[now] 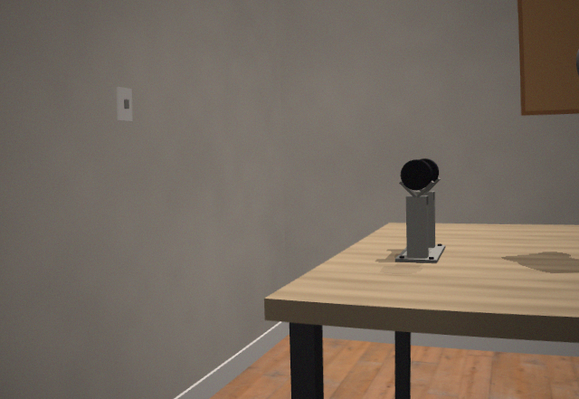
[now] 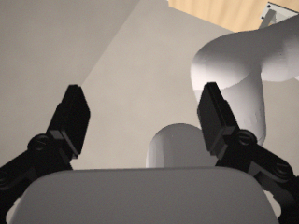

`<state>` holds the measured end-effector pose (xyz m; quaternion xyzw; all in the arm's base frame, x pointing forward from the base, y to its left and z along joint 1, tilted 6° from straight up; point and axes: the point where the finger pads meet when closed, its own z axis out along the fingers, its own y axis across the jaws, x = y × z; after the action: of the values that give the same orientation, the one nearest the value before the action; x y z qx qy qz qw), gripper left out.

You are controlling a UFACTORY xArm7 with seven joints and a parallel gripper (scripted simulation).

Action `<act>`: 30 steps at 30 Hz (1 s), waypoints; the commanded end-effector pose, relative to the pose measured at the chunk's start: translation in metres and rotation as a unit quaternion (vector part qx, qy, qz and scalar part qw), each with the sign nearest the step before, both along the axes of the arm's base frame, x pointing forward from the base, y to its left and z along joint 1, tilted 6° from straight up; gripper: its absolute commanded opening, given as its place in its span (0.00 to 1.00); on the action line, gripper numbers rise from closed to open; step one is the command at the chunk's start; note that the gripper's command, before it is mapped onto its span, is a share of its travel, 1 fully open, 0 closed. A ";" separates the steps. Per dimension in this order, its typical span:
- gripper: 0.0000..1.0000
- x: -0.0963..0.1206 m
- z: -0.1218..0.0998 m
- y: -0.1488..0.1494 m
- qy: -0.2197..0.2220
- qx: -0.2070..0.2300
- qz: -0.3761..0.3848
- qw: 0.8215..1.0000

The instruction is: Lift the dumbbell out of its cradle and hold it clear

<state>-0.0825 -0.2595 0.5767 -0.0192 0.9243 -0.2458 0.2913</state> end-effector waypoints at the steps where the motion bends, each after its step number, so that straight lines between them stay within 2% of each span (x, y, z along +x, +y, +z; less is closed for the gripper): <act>1: 1.00 0.040 -0.013 -0.039 0.021 0.018 0.052 0.998; 2: 1.00 0.040 -0.013 -0.039 0.021 0.018 0.052 0.998; 3: 1.00 0.070 -0.024 -0.058 0.036 0.027 0.088 0.995; 5: 1.00 0.070 -0.024 -0.058 0.036 0.027 0.088 0.995; 6: 1.00 0.103 -0.037 -0.075 0.052 0.036 0.126 0.990; 9: 1.00 0.103 -0.037 -0.075 0.052 0.036 0.126 0.990; 10: 1.00 0.141 -0.051 -0.088 0.068 0.044 0.166 0.983; 13: 1.00 0.141 -0.051 -0.088 0.068 0.044 0.166 0.983; 14: 1.00 0.180 -0.067 -0.097 0.086 0.051 0.206 0.973; 16: 1.00 0.180 -0.067 -0.097 0.086 0.051 0.206 0.973; 17: 1.00 0.213 -0.081 -0.099 0.105 0.056 0.246 0.962; 18: 1.00 0.222 -0.085 -0.101 0.105 0.056 0.246 0.962; 20: 1.00 0.222 -0.085 -0.101 0.105 0.056 0.246 0.962; 21: 1.00 0.265 -0.103 -0.100 0.124 0.060 0.287 0.948; 26: 1.00 0.265 -0.103 -0.100 0.124 0.060 0.287 0.948; 27: 1.00 0.308 -0.123 -0.094 0.143 0.062 0.326 0.932; 30: 1.00 0.308 -0.123 -0.094 0.143 0.062 0.326 0.932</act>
<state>0.1995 -0.3551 0.4636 -0.3138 0.9168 -0.0871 0.2311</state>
